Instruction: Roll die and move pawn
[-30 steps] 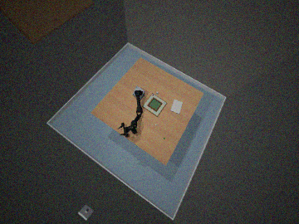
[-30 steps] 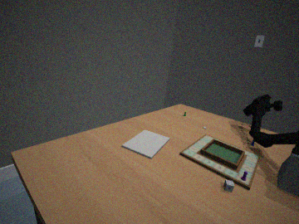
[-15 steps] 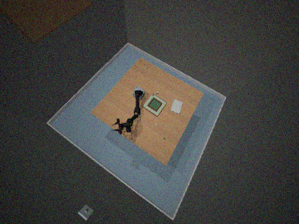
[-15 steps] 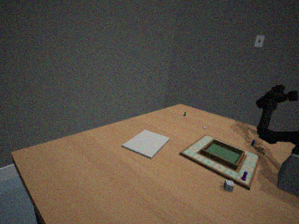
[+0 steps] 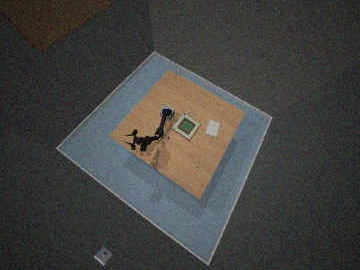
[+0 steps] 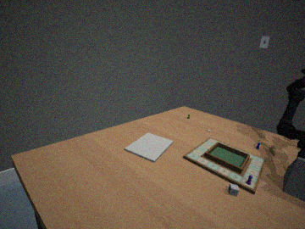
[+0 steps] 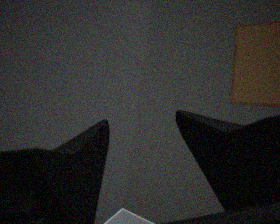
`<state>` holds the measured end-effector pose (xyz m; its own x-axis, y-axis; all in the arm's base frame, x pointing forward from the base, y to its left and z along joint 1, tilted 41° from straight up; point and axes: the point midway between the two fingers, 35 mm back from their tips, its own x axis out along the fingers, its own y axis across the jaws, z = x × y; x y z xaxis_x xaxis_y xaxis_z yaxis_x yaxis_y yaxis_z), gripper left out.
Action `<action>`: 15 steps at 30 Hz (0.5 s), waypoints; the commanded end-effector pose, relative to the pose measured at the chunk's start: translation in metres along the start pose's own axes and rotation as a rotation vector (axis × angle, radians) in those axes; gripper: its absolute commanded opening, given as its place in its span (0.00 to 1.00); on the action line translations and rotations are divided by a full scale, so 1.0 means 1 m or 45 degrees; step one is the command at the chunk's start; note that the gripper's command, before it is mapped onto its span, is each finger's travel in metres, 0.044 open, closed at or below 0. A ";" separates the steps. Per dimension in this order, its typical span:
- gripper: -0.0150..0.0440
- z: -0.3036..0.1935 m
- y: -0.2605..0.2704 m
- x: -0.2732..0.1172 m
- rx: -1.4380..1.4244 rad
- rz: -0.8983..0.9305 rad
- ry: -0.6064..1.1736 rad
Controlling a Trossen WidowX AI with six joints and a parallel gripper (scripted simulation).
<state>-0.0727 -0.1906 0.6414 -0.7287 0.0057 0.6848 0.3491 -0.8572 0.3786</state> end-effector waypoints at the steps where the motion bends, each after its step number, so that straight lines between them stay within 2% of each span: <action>1: 0.72 0.039 -0.061 0.020 0.045 -0.154 -0.120; 9: 0.72 0.096 -0.153 0.030 0.057 -0.399 -0.326; 15: 0.72 0.144 -0.239 0.016 0.082 -0.637 -0.492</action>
<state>-0.0890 0.0288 0.6613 -0.5999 0.4808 0.6395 0.1152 -0.7391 0.6637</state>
